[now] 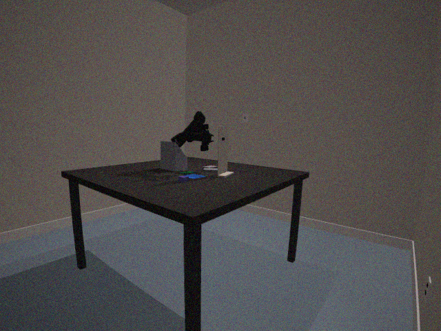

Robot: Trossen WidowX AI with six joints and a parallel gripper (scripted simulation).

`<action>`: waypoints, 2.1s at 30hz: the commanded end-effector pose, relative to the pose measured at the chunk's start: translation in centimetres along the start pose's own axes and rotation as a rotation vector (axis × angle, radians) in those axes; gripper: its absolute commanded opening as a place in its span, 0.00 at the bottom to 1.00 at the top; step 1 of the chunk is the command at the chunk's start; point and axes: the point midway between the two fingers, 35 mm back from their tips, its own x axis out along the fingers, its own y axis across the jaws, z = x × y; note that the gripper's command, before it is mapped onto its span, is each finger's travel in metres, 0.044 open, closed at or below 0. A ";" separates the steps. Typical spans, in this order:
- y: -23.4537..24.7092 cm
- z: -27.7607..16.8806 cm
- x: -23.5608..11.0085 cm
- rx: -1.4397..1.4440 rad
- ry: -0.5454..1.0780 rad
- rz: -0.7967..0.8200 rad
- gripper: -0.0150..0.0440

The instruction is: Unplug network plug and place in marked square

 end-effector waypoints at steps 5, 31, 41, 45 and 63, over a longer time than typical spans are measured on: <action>0.1 0.2 1.1 -0.018 -0.003 -0.002 0.52; 0.1 1.4 5.1 -0.053 -0.016 -0.030 0.52; 0.2 1.5 5.5 -0.057 -0.017 -0.033 0.38; 0.2 1.5 5.5 -0.057 -0.017 -0.033 0.34; 0.2 1.4 5.1 -0.057 -0.017 -0.033 0.25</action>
